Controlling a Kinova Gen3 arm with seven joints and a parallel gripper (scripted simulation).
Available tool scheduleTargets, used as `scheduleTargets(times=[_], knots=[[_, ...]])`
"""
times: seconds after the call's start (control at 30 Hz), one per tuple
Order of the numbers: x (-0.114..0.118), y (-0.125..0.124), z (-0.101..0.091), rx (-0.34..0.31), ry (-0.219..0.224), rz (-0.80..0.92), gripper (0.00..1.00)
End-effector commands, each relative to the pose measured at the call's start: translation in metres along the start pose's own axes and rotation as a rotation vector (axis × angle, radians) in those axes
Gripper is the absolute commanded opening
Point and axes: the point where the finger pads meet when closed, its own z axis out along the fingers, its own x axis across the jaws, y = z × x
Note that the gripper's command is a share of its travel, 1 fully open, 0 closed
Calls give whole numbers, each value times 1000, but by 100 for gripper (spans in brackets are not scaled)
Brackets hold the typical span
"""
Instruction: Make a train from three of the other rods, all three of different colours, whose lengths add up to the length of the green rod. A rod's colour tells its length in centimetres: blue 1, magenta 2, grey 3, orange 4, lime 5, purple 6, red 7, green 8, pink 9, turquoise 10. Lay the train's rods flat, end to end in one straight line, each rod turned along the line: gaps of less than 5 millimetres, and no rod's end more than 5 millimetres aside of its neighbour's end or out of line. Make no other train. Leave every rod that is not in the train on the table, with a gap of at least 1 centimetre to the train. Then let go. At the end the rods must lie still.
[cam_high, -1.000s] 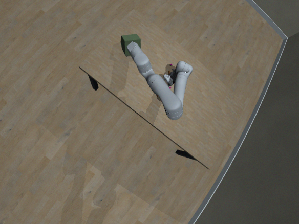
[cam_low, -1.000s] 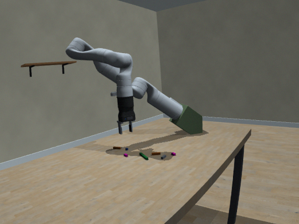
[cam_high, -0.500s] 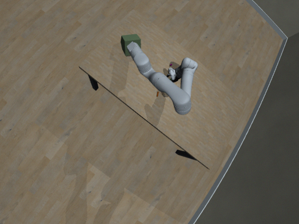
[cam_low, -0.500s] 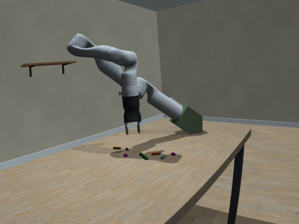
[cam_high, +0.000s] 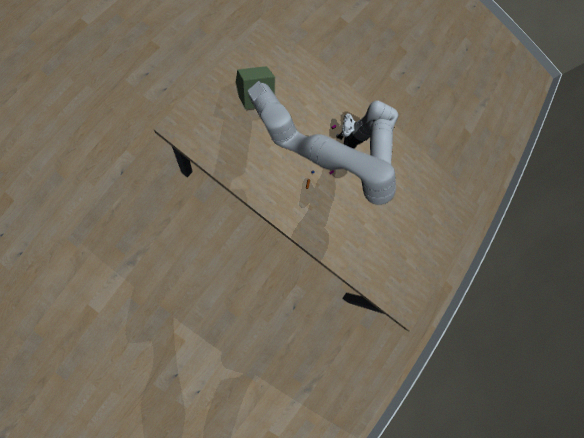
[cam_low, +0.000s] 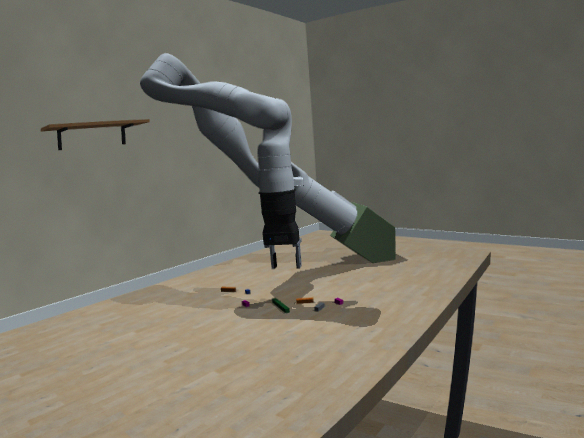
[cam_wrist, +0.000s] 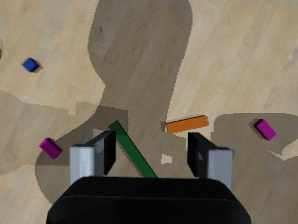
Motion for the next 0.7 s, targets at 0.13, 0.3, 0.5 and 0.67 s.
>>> scheduleTargets(times=[0.13,0.3,0.5,0.67], knots=[[28,9,8,3,-16,97,100],[50,19,13,-2,-17,220,100],[68,27,19,-6,-17,317,100],[73,29,20,-8,-17,343,100]])
